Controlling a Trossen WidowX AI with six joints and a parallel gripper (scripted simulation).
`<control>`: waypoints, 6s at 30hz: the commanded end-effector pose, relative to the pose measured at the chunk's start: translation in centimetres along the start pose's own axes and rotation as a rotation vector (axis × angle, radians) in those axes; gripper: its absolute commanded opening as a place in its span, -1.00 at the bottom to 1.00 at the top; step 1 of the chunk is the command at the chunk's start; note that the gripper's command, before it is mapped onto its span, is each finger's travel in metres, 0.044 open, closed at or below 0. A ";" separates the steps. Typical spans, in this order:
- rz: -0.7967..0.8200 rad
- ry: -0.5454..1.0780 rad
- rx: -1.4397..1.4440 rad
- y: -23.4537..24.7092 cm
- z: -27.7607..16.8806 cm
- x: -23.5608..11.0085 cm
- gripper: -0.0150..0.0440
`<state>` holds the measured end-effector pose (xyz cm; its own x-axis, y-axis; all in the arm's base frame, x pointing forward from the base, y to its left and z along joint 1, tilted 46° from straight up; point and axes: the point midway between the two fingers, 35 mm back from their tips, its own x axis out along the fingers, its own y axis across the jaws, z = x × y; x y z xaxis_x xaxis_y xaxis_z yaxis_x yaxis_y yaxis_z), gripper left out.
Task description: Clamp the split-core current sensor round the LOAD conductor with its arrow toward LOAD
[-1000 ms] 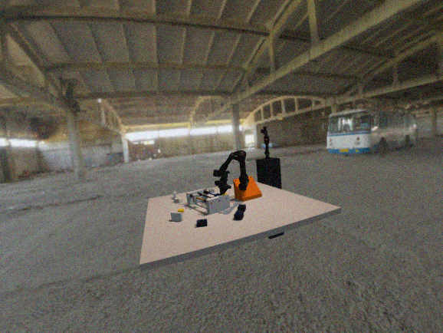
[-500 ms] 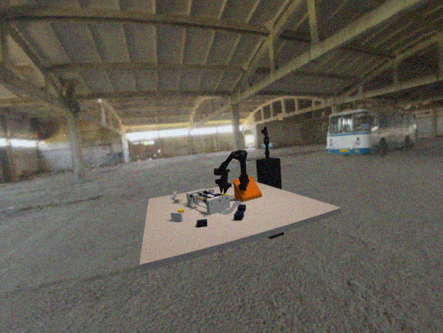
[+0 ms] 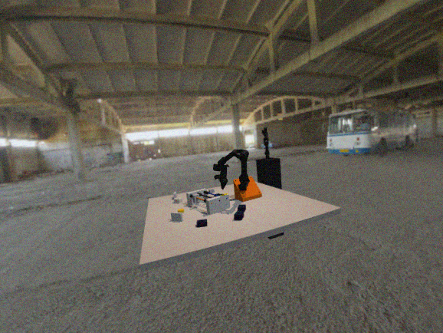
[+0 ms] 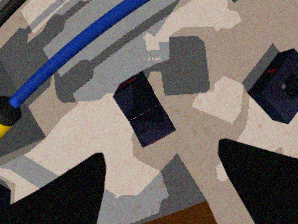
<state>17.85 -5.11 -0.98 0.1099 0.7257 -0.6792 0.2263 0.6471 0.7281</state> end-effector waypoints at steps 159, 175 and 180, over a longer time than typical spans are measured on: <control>-0.169 0.124 1.039 4.8 8.6 1.8 -0.49; -0.169 0.124 1.039 4.8 8.6 1.8 -0.49; -0.169 0.124 1.039 4.8 8.6 1.8 -0.49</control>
<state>27.45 -2.59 0.44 -0.0879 0.7013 -0.7074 0.9520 0.2681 0.1475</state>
